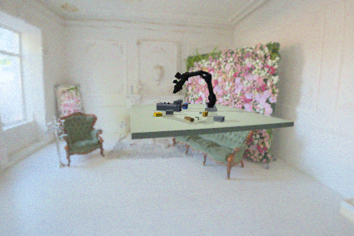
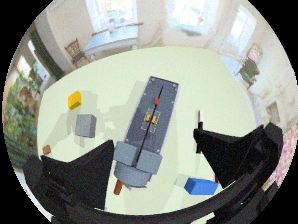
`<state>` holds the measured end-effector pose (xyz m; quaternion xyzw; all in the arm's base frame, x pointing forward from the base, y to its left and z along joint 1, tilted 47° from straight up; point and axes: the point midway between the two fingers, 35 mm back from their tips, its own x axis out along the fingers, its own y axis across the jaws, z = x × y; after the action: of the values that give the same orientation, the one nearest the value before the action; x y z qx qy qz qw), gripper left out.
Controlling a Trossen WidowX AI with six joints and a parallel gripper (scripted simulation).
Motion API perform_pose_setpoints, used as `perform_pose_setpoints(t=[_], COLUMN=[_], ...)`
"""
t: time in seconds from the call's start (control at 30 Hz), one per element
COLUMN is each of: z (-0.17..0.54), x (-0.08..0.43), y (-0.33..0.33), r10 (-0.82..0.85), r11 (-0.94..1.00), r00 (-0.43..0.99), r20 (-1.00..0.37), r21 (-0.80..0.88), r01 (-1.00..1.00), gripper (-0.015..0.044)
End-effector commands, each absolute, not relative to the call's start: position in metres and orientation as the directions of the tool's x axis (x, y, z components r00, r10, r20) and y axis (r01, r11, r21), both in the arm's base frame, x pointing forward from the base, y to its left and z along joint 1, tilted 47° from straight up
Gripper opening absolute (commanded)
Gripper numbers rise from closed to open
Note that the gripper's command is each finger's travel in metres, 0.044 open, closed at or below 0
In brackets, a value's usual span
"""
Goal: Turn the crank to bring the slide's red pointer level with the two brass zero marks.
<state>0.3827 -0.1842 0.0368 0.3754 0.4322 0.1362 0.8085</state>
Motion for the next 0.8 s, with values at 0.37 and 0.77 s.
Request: perform_pose_setpoints(t=[0.37, 0.77], z=[0.078, 0.103], x=[0.36, 0.331], y=[-0.162, -0.133], r10=[0.461, 0.349], r11=[0.678, 0.643], r00=[0.578, 0.585], r20=[-0.673, -0.732], r21=[0.688, 0.642], r01=[0.261, 0.419], gripper=[0.044, 0.044])
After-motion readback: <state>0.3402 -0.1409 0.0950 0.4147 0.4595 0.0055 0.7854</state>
